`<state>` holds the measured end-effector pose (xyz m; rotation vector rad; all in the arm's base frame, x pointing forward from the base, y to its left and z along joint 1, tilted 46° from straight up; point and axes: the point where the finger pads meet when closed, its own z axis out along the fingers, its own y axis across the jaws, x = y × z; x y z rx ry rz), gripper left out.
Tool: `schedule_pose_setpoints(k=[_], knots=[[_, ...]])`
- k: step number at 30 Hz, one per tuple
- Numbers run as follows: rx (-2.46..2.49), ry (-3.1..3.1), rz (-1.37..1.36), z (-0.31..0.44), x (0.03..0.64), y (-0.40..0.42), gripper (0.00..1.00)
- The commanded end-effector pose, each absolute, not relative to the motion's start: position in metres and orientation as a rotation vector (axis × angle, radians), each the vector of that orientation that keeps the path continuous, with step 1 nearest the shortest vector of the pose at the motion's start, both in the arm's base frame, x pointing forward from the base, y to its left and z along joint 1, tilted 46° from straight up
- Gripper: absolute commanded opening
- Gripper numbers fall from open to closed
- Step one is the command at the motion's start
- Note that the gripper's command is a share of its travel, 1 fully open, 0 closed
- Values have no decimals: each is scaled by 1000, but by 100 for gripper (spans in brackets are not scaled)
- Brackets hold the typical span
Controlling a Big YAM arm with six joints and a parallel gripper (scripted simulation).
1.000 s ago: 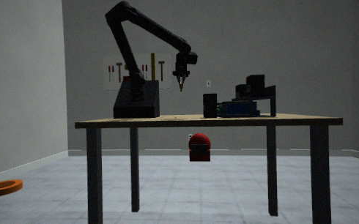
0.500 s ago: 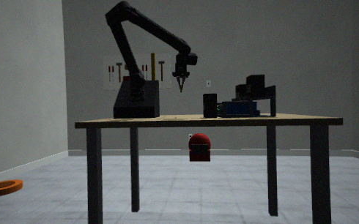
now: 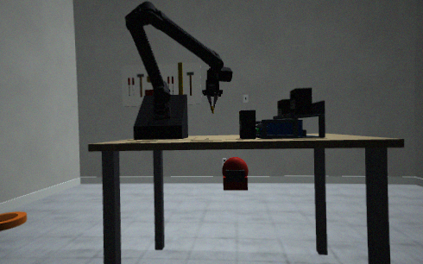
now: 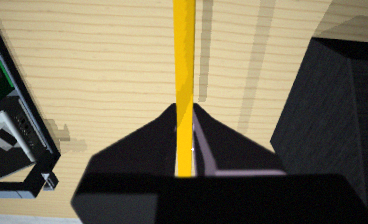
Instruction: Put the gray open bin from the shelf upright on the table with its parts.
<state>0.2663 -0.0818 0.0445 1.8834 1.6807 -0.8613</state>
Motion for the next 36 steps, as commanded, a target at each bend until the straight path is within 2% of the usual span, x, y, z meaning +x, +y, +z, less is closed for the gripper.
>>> schedule_pose_setpoints(k=[1, 3, 16, 17, 19, 33, 34, 36], knots=[[1853, 1696, -802, 48, 288, -77, 0], [1868, 1697, -853, 37, 271, -88, 0], [1868, 1697, -854, 15, 267, -111, 0], [1843, 1698, -793, 22, 285, -103, 0], [1868, 1697, -855, 8, 265, -117, 0], [1869, 1698, -855, -17, 260, -142, 0], [1839, 1705, -811, -12, 274, -136, 0], [1869, 1698, -855, -22, 258, -148, 0]])
